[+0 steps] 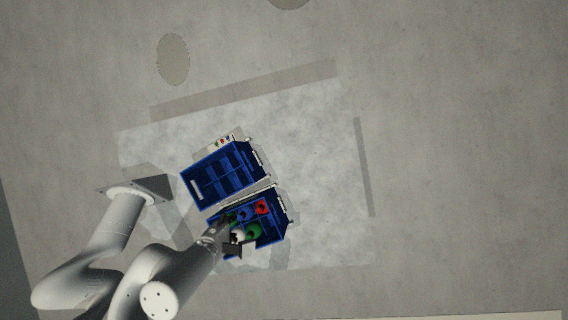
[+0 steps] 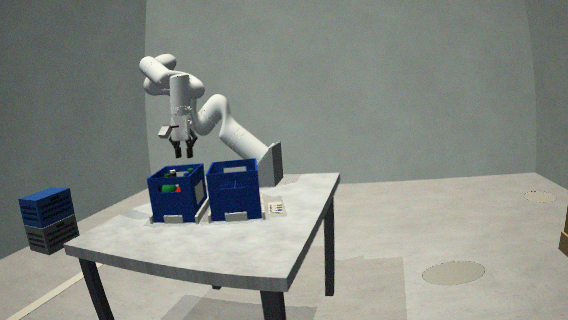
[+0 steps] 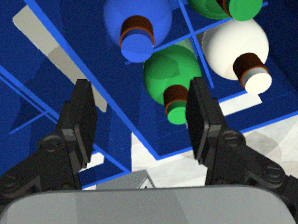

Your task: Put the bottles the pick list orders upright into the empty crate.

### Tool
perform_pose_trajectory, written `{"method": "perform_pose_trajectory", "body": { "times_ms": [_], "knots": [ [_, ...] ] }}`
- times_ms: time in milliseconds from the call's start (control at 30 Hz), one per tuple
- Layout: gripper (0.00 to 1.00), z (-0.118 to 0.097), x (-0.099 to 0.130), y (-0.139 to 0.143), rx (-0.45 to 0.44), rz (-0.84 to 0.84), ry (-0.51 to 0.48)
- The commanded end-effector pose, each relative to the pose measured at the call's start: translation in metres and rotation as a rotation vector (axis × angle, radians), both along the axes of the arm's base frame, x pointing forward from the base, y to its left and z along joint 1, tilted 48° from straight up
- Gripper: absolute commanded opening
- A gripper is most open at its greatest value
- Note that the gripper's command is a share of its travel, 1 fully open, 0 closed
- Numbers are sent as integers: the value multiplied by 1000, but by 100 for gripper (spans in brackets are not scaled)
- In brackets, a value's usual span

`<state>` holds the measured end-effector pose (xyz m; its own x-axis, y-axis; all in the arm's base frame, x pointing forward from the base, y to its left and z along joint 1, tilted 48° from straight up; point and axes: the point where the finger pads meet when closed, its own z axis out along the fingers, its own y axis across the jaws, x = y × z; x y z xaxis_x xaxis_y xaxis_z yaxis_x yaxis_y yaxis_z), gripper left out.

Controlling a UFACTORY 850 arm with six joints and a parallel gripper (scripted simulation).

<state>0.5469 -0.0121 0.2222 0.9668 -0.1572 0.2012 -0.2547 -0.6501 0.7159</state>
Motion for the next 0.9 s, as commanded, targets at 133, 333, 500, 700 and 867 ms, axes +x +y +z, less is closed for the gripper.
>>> {"method": "perform_pose_trajectory", "body": {
  "times_ms": [133, 333, 500, 700, 867],
  "knots": [
    [65, 1, 0, 1, 1, -130, -154],
    [65, 1, 0, 1, 3, -212, -245],
    [65, 1, 0, 1, 3, -212, -245],
    [65, -2, 1, -2, 3, -212, -245],
    [65, -7, 1, -7, 3, -212, -245]
  ]
}}
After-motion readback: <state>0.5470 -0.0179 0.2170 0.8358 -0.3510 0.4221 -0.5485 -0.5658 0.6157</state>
